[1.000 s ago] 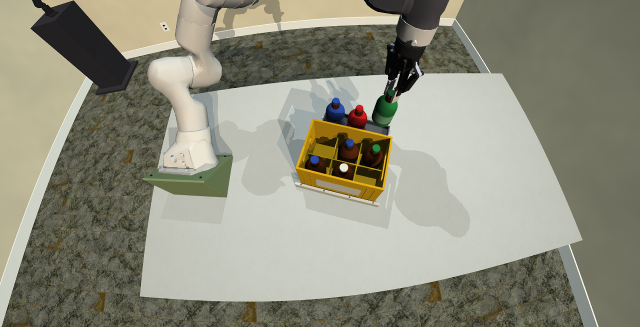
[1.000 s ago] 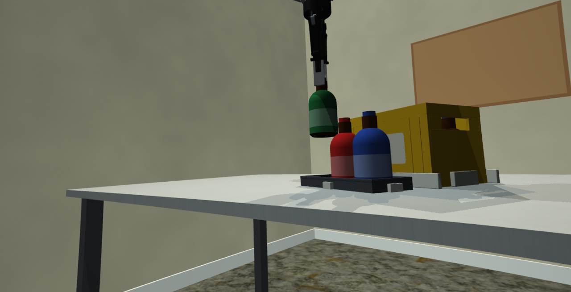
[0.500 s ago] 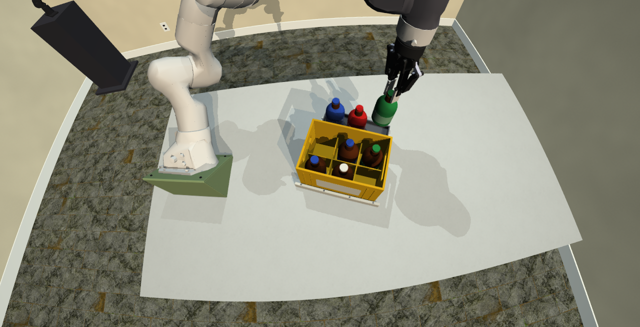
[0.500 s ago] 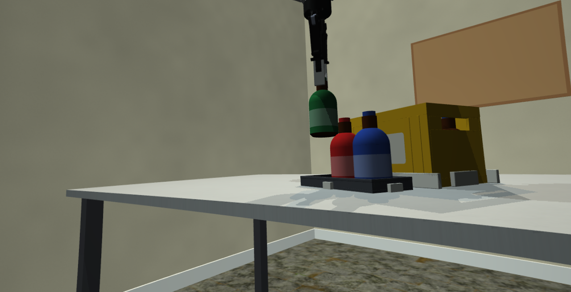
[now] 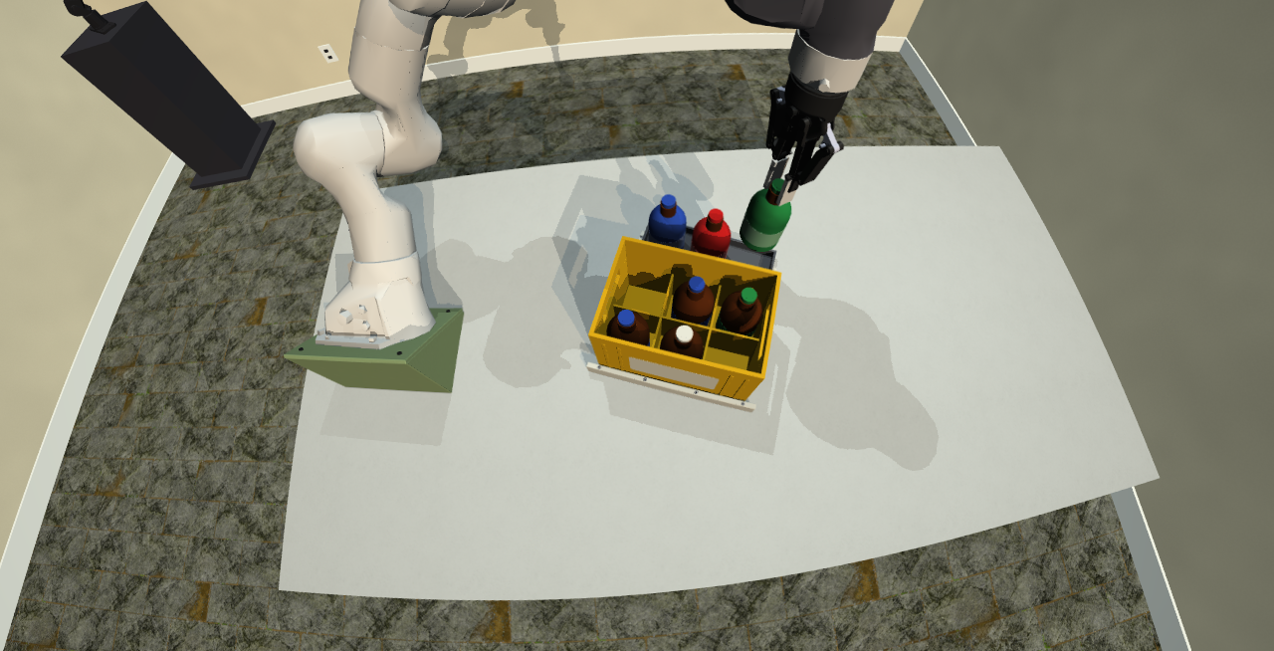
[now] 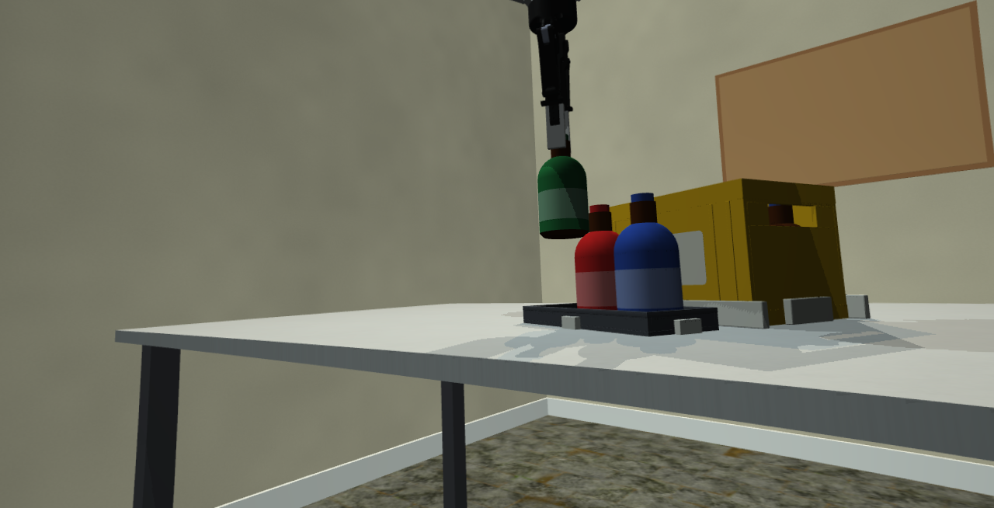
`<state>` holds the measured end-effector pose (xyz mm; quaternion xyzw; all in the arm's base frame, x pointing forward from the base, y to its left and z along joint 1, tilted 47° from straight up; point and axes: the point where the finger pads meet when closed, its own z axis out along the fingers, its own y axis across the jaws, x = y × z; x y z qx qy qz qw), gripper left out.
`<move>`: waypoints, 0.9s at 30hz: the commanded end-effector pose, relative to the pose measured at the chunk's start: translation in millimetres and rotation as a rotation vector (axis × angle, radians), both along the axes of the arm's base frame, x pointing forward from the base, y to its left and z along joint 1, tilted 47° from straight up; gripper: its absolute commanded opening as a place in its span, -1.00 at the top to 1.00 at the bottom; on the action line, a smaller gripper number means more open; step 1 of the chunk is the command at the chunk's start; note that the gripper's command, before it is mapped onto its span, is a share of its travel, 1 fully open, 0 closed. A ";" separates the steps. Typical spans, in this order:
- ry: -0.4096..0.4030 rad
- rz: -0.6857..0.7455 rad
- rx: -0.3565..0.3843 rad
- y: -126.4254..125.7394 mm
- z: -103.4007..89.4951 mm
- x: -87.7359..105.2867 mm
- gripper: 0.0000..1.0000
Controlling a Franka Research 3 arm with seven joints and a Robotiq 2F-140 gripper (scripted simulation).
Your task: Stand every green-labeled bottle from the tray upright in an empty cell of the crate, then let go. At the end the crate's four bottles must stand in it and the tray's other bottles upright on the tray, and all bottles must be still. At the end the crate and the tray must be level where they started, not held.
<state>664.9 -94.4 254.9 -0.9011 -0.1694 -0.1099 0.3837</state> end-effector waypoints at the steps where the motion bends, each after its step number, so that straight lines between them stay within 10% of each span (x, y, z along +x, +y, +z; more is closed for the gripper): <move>1: -0.001 -0.013 -0.008 -8.3 1.6 0.6 1.00; 27: -0.001 -0.013 -0.008 -14.7 7.8 -0.2 1.00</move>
